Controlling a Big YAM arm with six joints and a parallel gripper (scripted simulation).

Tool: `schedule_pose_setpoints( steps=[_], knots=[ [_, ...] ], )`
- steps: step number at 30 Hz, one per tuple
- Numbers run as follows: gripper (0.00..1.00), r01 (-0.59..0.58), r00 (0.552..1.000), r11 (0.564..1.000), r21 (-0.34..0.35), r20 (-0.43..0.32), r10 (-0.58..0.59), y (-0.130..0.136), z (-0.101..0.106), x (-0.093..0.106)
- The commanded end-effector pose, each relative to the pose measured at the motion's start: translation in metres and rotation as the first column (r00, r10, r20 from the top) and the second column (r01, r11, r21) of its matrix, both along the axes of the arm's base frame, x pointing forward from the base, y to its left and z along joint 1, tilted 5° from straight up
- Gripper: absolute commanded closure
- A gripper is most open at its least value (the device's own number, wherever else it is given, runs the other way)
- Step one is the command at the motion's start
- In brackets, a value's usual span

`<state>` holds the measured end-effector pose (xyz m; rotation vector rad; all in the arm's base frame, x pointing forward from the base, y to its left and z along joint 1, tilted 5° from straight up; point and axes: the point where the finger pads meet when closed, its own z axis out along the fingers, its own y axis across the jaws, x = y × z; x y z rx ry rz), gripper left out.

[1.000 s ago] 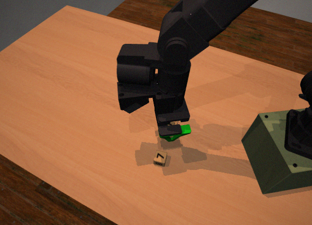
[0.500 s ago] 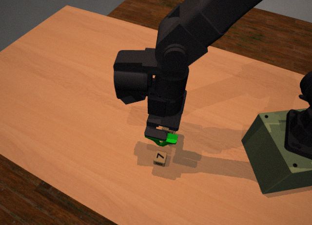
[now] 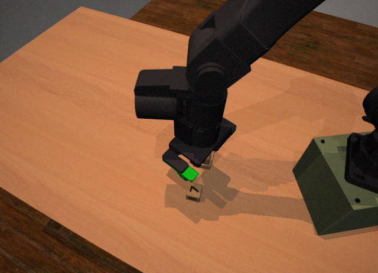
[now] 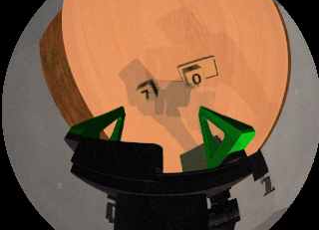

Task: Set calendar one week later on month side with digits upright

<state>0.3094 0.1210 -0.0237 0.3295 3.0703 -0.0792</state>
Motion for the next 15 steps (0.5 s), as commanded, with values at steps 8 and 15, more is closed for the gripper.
schedule_pose_setpoints(
  steps=[8,15],
  knots=[
    [0.00,0.323,0.944,0.945,0.044,0.060,-0.325,0.022,0.005,0.022],
    [0.00,0.532,0.842,0.844,0.069,0.058,-0.536,0.029,0.002,0.019]
  ],
)
